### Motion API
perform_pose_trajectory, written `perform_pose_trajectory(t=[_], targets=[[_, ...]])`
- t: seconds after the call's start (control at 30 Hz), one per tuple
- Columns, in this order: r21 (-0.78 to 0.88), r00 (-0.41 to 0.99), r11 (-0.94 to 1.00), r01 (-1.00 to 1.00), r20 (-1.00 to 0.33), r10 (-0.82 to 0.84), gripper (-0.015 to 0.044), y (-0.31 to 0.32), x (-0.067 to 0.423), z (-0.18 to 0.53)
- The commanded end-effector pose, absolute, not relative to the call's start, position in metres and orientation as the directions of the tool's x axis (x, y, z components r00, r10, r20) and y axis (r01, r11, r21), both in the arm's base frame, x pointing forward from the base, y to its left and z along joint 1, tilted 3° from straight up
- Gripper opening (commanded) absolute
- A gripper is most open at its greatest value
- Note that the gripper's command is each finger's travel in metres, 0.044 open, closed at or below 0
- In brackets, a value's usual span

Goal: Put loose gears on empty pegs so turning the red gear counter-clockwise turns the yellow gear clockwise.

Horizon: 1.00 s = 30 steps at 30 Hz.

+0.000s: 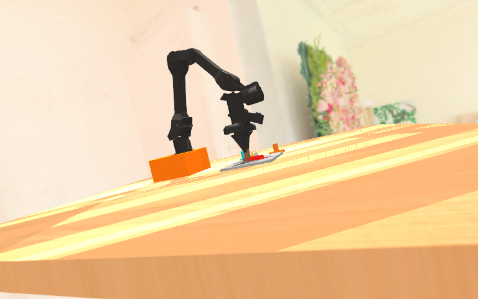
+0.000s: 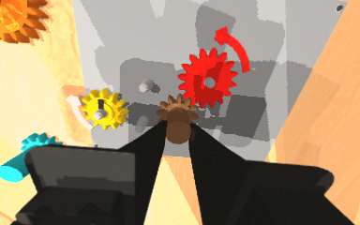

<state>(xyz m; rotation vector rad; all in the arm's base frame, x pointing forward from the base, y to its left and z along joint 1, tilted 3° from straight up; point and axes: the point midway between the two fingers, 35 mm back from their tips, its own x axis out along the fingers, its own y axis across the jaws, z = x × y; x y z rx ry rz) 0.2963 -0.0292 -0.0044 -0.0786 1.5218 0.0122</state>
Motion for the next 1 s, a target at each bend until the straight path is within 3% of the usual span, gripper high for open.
perform_pose_trajectory(t=[0.0, 0.07, 0.57, 0.97], targets=[[-0.046, 0.049, 0.997, -0.058, -0.998, -0.043, 0.0105, -0.029, 0.297, -0.005], [-0.047, 0.049, 0.994, -0.096, -0.998, -0.043, 0.0140, -0.029, 0.297, -0.004], [-0.054, 0.049, 0.963, -0.266, -0.998, -0.043, 0.0140, -0.027, 0.294, 0.044], [-0.030, 0.042, 1.000, 0.003, -0.999, -0.030, 0.0440, 0.101, 0.231, 0.027]])
